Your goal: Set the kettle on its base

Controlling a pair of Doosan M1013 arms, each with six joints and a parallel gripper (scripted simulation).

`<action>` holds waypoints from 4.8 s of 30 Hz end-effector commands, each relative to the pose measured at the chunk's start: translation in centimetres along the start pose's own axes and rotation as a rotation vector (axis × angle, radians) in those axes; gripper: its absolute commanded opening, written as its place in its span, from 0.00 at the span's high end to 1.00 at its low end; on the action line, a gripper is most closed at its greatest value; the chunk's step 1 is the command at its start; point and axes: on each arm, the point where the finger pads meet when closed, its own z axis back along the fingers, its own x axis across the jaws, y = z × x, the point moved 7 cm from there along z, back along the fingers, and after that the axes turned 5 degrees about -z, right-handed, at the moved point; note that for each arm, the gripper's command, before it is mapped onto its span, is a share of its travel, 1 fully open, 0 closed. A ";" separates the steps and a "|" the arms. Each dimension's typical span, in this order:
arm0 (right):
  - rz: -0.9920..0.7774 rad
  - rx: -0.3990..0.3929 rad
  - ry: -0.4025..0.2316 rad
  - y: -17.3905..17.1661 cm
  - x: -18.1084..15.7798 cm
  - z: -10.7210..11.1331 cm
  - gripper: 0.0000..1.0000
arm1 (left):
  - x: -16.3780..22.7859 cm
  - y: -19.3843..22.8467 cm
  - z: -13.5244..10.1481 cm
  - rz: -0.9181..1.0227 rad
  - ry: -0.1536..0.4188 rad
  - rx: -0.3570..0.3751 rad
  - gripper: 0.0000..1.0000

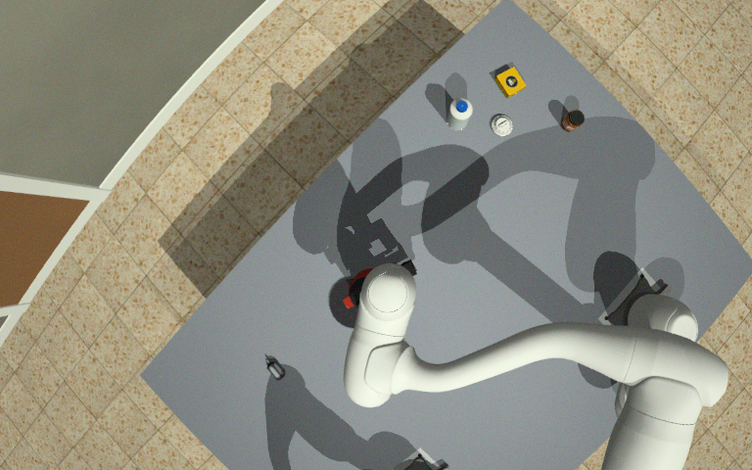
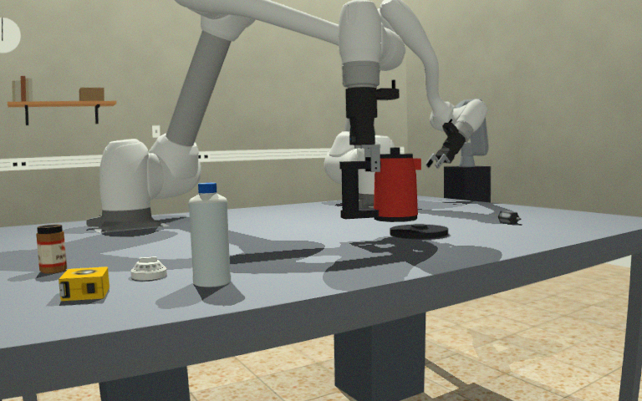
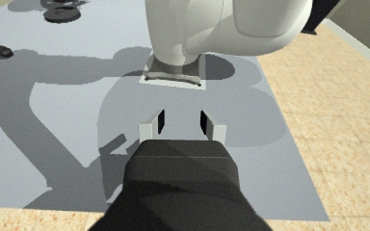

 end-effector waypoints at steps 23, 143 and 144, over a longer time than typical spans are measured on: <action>0.000 0.002 -0.001 5.2 -2.0 0.1 1.00 | 0.0 0.0 0.0 0.000 0.000 -0.001 0.00; 0.000 0.002 -0.001 7.1 -2.7 -1.9 1.00 | 0.0 0.0 0.0 0.000 0.000 -0.001 0.00; 0.000 0.002 -0.001 7.1 -2.7 -1.9 1.00 | 0.0 0.0 0.0 0.000 0.000 -0.001 0.00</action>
